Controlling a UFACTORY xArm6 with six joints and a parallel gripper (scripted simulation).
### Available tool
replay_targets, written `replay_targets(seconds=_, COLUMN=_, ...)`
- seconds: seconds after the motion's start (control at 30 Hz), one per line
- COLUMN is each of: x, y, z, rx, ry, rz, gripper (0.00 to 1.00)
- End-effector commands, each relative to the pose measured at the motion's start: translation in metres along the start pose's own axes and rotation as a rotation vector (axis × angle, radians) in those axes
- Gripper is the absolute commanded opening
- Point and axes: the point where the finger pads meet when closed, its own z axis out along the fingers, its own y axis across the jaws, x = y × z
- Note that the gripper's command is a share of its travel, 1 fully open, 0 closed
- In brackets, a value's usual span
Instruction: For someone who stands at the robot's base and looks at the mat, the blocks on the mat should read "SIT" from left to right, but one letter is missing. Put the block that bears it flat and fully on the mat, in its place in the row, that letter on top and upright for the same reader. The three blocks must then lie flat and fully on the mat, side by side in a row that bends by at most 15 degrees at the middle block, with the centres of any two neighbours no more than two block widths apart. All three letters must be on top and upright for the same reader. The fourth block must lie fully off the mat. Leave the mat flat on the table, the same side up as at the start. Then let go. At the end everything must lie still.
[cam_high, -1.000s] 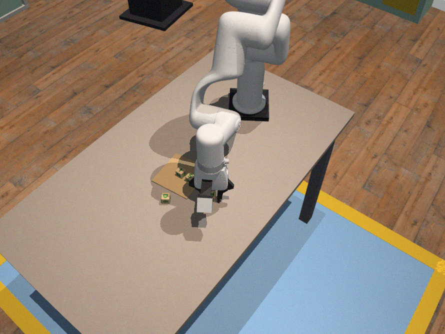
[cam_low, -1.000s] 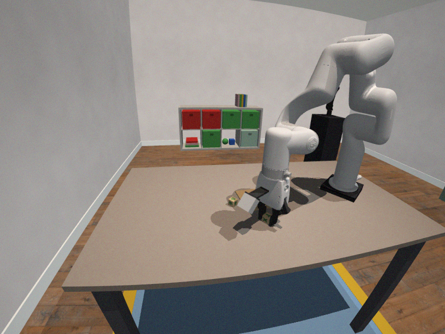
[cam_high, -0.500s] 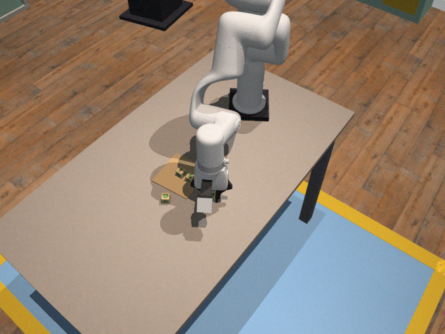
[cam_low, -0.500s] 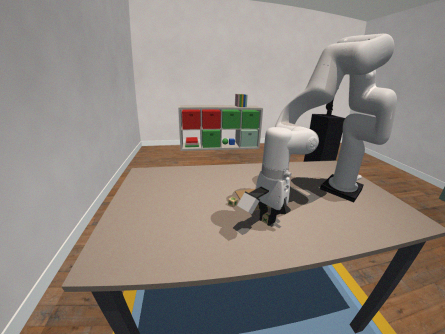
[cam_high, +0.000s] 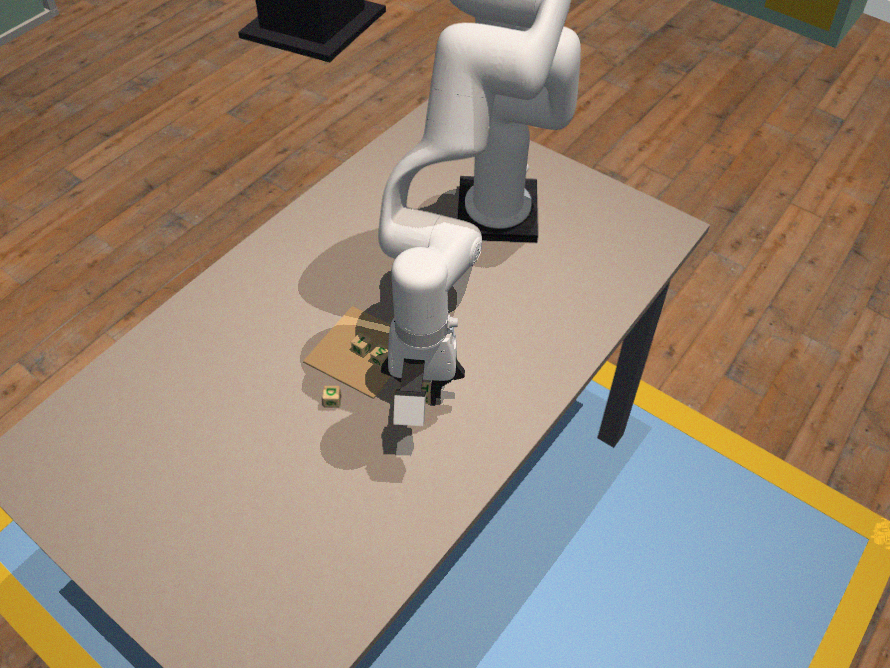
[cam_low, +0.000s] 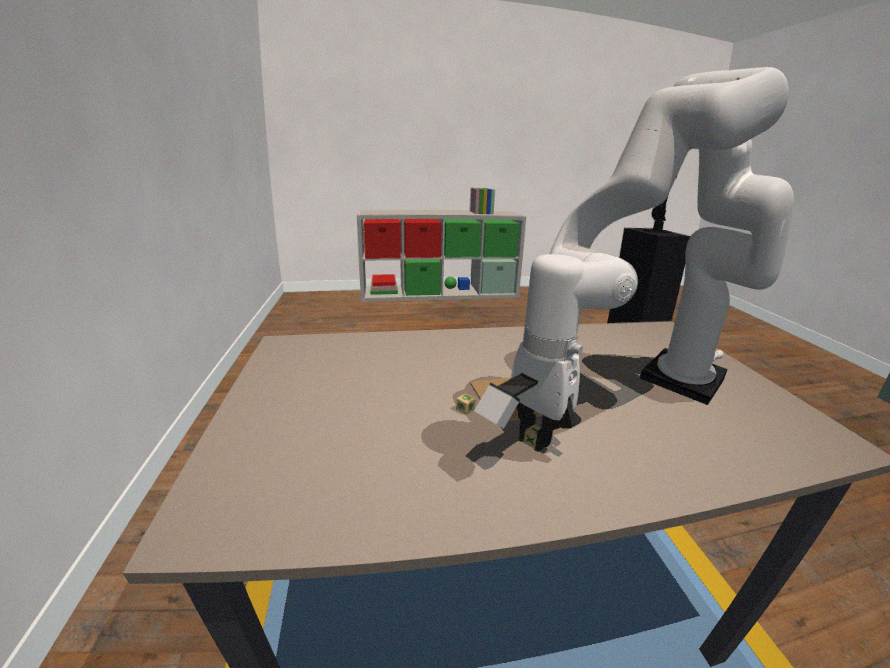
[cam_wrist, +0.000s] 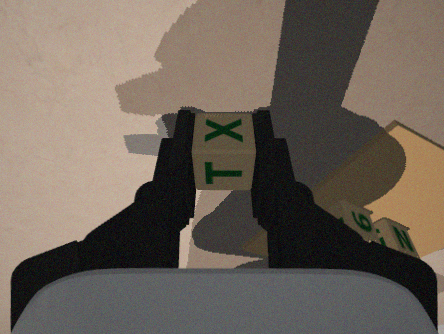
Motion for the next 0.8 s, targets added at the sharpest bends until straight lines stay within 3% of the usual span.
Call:
replay_targets(seconds=0.0, x=0.001, y=0.000, z=-0.001, rx=-0.001, ry=0.004, rz=0.000, gripper=0.21)
replay_targets(seconds=0.4, x=0.001, y=0.000, z=-0.005, rx=-0.001, ry=0.004, rz=0.000, gripper=0.21)
replay_targets(seconds=0.67, x=0.001, y=0.000, z=-0.052, rx=-0.001, ry=0.004, rz=0.000, gripper=0.21)
replay_targets(seconds=0.77, x=0.001, y=0.000, z=-0.060, rx=-0.001, ry=0.004, rz=0.000, gripper=0.21)
